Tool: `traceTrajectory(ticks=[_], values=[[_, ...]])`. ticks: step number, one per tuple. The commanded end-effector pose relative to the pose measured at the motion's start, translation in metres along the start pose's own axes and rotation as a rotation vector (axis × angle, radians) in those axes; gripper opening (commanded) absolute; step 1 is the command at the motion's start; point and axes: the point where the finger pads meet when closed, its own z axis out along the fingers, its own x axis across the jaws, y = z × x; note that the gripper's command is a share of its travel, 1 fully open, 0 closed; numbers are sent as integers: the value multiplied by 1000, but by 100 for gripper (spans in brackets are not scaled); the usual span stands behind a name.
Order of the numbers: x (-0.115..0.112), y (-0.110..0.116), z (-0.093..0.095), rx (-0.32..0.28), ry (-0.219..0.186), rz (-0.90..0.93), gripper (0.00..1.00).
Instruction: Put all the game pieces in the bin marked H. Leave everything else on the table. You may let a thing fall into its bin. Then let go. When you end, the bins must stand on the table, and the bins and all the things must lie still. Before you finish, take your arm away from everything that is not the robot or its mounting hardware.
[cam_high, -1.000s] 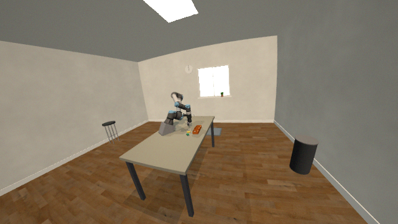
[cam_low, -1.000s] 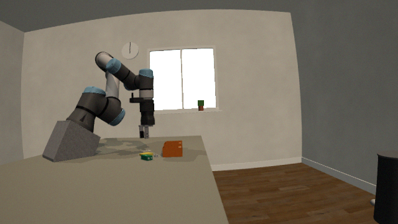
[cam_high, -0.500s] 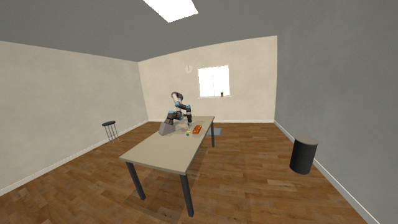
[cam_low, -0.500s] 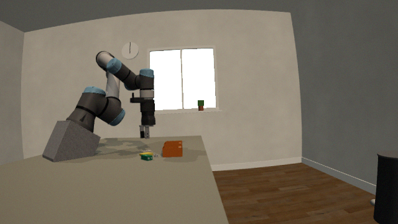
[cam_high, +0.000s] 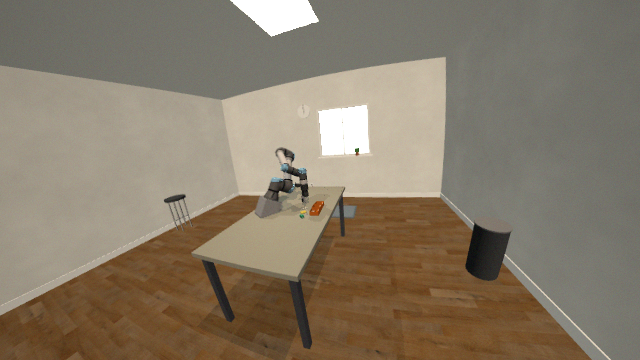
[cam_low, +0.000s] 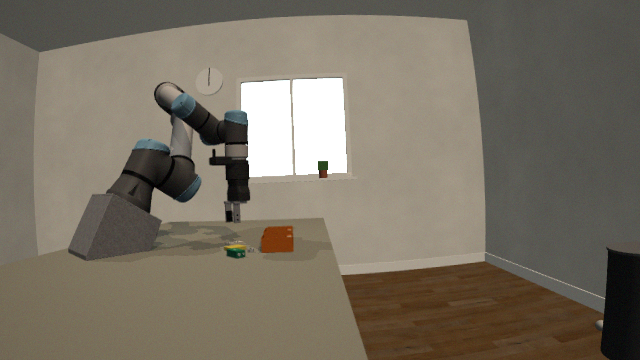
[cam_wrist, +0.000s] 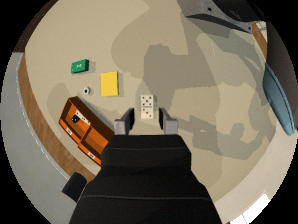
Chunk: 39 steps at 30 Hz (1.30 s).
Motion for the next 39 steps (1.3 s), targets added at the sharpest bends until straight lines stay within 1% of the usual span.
traceTrajectory(ticks=[1, 4, 7, 9, 20, 28, 37, 39], values=[[0, 0, 0, 0, -1, 0, 79], [0, 0, 0, 0, -1, 0, 79], [0, 0, 12, 0, -1, 0, 79], [0, 0, 12, 0, -1, 0, 79], [-1, 1, 55, 0, -1, 0, 79], [-2, 1, 55, 0, -1, 0, 79], [-1, 0, 67, 0, -1, 0, 79], [-1, 0, 67, 0, -1, 0, 79]])
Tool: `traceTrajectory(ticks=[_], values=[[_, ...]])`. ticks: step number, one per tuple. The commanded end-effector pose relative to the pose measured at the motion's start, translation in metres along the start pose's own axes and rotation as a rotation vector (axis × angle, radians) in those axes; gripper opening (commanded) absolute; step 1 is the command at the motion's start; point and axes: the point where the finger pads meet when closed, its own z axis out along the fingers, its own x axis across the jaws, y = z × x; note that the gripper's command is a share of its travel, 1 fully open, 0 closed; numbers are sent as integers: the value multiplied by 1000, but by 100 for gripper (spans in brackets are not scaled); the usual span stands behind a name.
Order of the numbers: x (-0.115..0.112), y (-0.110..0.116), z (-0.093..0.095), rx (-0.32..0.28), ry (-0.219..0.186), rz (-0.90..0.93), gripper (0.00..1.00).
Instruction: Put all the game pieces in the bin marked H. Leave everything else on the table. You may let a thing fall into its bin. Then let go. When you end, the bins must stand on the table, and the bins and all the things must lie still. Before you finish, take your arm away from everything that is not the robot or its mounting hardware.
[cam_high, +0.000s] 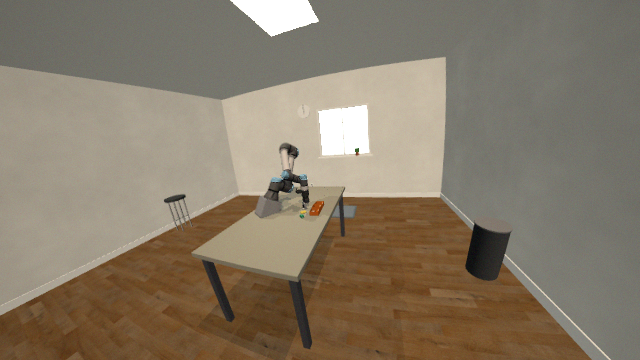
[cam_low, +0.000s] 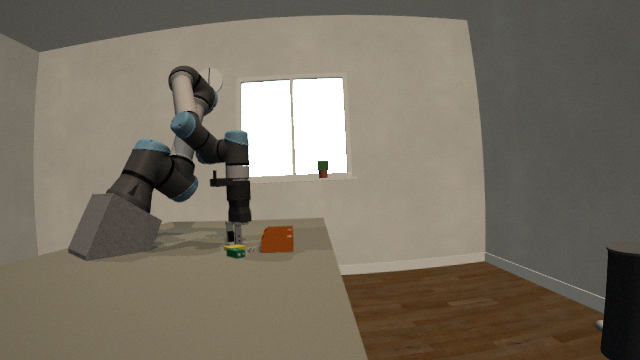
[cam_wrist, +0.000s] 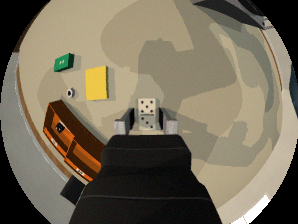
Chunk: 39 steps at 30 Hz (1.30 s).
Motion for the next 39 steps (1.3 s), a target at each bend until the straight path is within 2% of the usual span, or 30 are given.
traceTrajectory(ticks=[1, 12, 13, 39], values=[[0, 0, 3, 0, -2, 0, 79], [0, 0, 3, 0, -2, 0, 79], [0, 0, 3, 0, -1, 0, 49], [0, 0, 3, 0, -1, 0, 49]])
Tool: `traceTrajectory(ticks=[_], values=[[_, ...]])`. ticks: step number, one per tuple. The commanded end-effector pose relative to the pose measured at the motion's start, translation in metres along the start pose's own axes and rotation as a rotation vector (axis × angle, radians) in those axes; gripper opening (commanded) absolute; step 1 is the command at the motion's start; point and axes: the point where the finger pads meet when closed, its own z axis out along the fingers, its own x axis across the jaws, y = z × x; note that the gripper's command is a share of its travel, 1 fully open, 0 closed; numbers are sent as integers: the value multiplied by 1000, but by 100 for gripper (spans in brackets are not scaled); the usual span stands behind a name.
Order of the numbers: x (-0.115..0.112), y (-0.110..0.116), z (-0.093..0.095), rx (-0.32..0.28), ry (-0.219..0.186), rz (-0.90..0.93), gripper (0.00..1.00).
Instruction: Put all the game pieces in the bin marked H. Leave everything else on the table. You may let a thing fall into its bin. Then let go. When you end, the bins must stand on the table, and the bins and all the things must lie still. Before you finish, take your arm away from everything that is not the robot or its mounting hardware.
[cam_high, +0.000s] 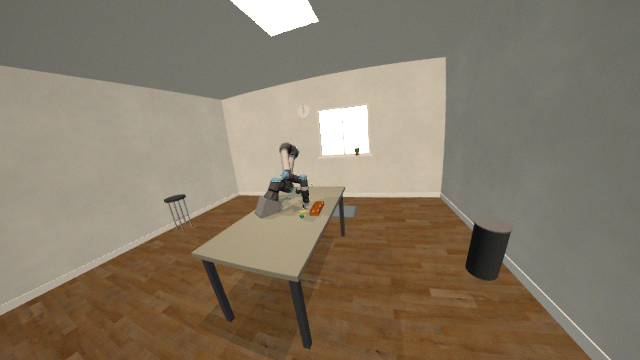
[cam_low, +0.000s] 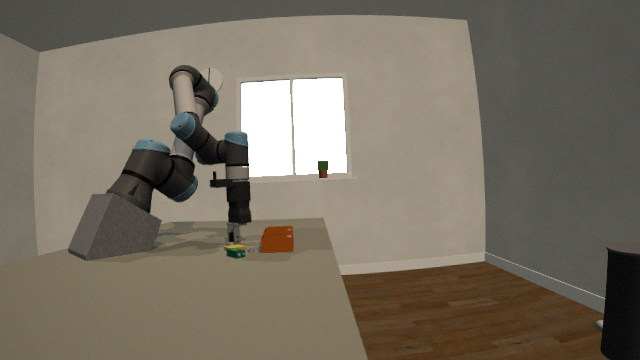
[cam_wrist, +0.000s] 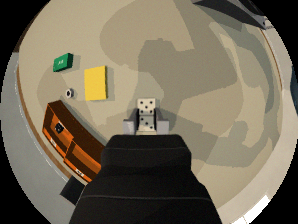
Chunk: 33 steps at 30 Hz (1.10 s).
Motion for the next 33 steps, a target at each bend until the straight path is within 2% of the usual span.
traceTrajectory(ticks=[1, 5, 25, 33], values=[[0, 0, 0, 0, -1, 0, 49], [0, 0, 0, 0, -1, 0, 49], [0, 0, -60, 0, -1, 0, 49], [0, 0, -60, 0, -1, 0, 49]])
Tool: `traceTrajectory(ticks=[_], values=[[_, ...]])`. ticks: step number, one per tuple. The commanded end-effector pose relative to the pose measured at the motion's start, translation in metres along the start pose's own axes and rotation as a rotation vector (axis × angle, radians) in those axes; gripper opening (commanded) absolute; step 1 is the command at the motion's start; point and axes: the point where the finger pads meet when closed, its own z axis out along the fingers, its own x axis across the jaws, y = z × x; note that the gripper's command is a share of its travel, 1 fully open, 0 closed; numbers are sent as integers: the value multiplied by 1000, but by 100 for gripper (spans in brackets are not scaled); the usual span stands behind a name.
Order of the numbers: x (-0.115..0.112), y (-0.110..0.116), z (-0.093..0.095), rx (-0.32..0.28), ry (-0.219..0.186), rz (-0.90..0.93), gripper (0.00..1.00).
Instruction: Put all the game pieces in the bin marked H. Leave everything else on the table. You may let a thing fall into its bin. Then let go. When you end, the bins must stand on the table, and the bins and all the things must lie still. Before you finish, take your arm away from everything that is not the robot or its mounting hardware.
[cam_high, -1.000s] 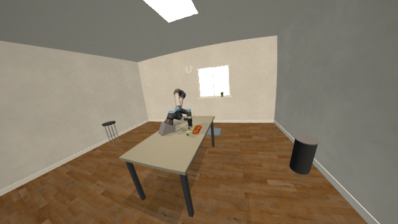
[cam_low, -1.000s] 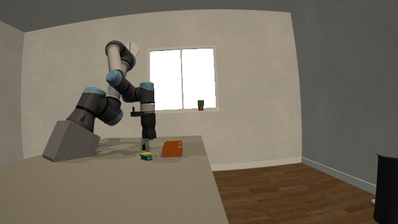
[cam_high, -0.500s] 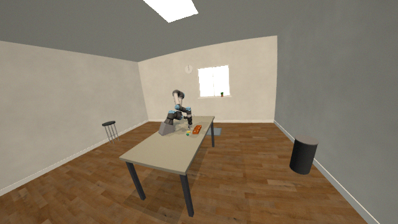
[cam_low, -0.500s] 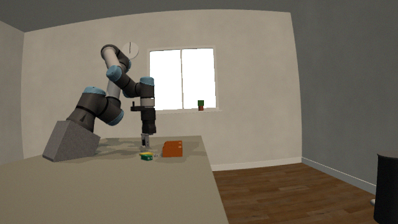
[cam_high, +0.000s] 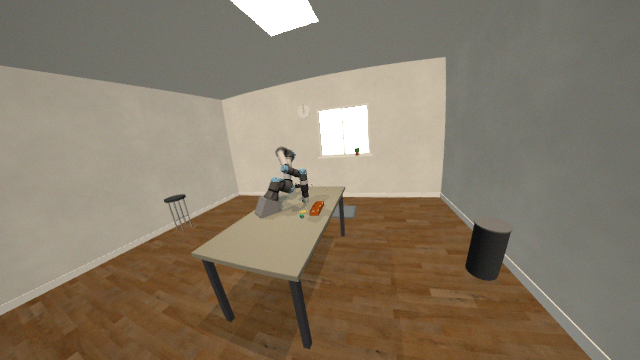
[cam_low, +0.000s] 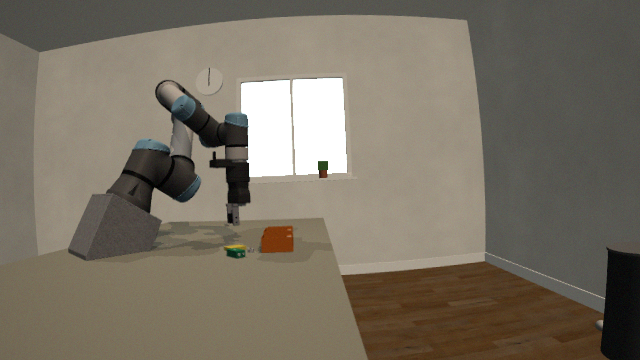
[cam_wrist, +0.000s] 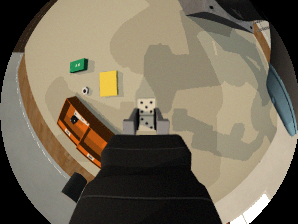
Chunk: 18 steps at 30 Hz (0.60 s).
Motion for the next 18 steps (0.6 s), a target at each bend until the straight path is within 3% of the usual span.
traceTrajectory(ticks=[1, 18], values=[[0, 0, -1, -1, 1, 0, 49], [-6, 1, -7, -1, 1, 0, 49]])
